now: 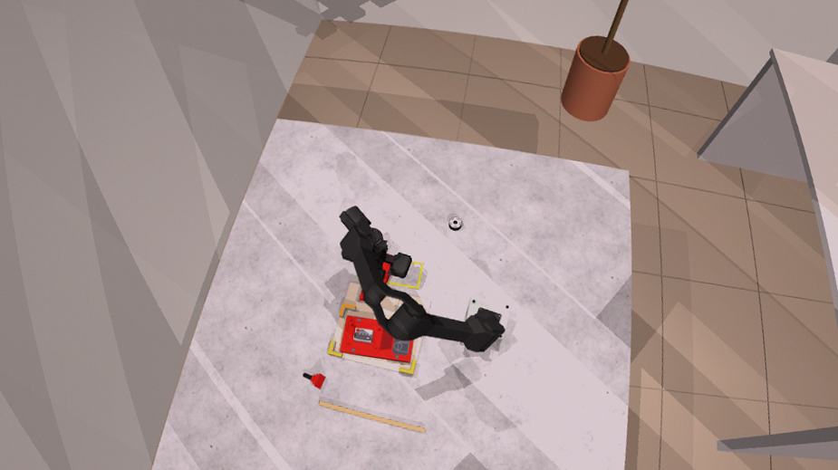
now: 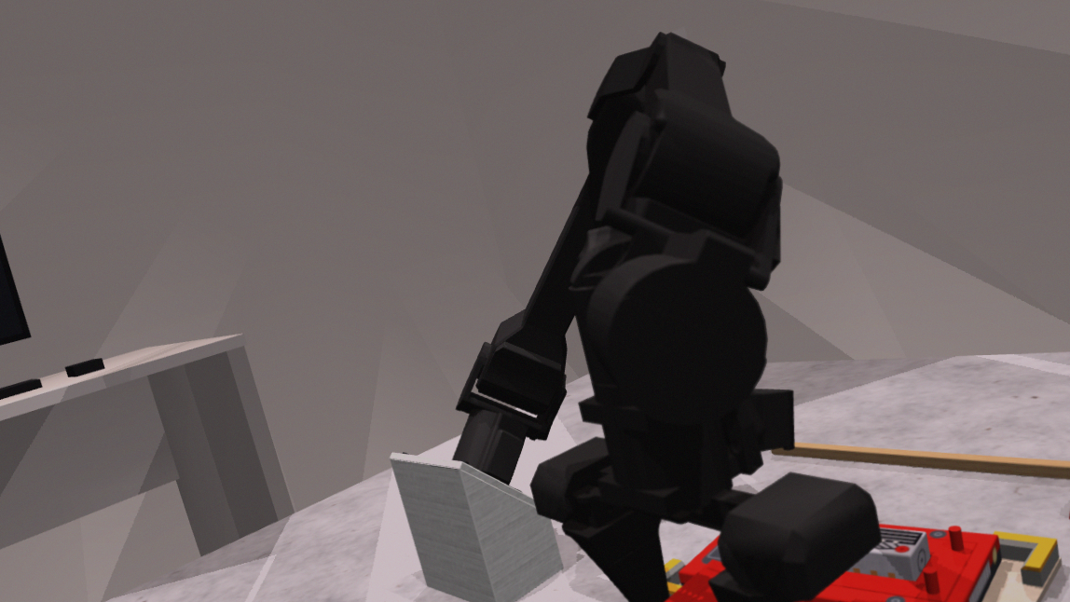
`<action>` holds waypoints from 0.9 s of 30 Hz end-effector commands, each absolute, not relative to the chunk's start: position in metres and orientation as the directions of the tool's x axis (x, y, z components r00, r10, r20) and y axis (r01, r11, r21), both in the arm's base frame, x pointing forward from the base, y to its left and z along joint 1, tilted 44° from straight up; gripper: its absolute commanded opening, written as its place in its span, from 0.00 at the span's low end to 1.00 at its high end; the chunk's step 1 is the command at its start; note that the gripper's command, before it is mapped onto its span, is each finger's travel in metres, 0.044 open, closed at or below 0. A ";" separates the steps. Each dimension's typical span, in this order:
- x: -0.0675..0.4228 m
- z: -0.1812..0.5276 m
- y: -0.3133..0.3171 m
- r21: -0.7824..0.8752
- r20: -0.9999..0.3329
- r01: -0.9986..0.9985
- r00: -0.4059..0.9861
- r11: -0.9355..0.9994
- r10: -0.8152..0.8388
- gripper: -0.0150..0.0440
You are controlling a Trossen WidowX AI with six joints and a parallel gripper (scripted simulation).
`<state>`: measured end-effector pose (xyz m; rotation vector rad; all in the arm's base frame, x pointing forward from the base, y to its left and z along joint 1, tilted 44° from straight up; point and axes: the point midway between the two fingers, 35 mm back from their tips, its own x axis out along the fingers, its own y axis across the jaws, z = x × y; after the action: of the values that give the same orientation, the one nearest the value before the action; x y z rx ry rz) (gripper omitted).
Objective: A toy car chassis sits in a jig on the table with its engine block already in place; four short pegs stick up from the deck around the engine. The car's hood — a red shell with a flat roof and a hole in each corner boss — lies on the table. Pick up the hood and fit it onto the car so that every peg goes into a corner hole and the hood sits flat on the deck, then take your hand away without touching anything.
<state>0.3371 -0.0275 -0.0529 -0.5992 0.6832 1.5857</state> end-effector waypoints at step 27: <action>0.346 -0.008 -0.023 0.262 -0.722 -0.961 -0.135 0.086 0.679 0.25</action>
<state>0.3433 -0.0263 -0.0173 -0.4495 0.8485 1.5155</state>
